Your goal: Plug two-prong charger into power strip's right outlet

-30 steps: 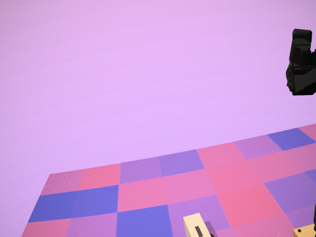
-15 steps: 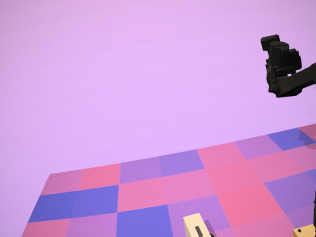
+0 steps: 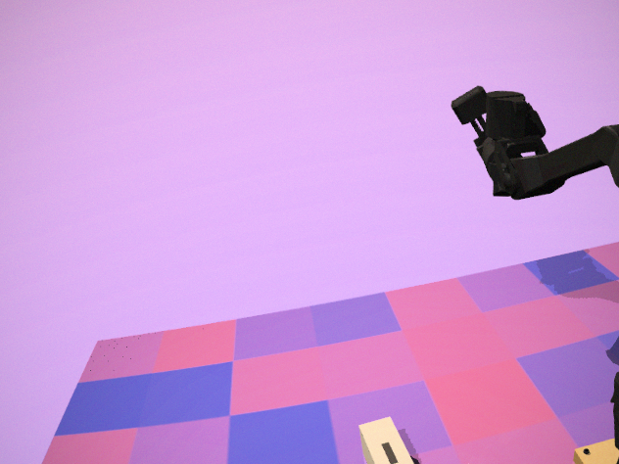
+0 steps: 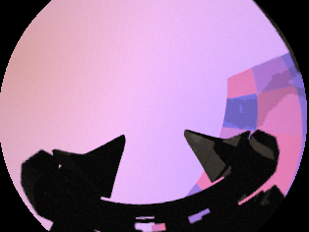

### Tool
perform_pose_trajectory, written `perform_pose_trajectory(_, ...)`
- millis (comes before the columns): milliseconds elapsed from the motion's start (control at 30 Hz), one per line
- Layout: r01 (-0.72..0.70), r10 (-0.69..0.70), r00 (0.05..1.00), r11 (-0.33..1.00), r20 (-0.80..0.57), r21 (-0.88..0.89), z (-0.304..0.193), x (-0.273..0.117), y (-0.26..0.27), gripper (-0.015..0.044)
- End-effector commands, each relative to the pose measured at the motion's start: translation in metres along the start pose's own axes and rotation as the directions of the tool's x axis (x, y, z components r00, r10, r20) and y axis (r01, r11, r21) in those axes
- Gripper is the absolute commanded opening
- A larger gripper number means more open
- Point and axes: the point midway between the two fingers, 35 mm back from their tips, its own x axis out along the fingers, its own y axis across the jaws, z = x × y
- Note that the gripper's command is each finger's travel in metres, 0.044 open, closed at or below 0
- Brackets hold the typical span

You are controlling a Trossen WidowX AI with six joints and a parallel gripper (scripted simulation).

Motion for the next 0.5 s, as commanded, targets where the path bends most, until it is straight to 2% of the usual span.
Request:
perform_pose_trajectory(0, -0.001, -0.001, 0.999, 0.998, -0.041, -0.056, -0.016, -0.012, 0.006, 0.044)
perform_pose_trajectory(467, -0.069, -0.024, 0.96, 0.945, -0.278, -0.32, -0.088, -0.049, 0.013, 0.044)
